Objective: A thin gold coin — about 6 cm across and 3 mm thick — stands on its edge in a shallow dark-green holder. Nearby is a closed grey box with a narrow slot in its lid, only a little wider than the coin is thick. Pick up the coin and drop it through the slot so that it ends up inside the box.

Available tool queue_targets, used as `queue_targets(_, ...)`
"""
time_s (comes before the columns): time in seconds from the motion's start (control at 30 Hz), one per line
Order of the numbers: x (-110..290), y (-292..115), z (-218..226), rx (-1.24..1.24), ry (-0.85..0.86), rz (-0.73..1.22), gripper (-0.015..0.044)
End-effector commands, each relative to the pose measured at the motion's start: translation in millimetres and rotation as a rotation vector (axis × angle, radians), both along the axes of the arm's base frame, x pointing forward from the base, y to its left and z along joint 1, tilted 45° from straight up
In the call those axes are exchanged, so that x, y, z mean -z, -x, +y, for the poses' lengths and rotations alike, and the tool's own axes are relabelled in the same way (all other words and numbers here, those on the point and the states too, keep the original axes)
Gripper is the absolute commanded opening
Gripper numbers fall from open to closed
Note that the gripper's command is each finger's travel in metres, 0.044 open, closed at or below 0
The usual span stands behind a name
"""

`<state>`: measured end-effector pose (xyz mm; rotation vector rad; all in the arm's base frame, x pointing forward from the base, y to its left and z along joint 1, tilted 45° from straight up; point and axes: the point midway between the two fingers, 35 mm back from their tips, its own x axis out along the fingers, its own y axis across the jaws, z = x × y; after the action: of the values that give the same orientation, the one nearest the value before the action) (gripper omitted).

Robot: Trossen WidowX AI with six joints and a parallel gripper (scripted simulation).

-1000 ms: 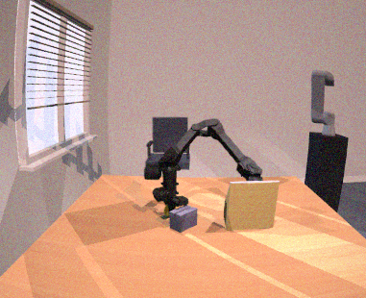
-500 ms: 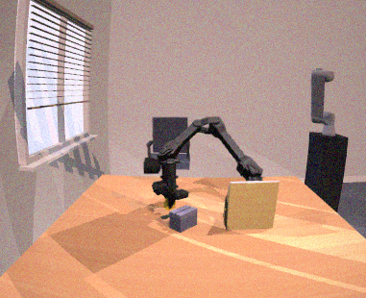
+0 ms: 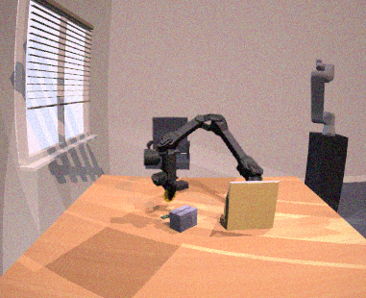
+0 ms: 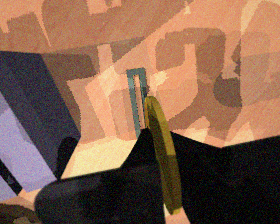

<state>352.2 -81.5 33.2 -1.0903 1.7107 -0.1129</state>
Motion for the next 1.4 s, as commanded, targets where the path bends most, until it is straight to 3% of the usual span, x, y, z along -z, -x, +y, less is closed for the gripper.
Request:
queue_targets(0.0, -10, -1, 8, 0.001, -0.003, -0.011, 0.0)
queue_targets(0.7, -26, 8, 13, -0.117, -0.005, 0.106, 0.0)
queue_targets(1.37, 7, 22, 48, -0.12, -0.015, 0.106, 0.0)
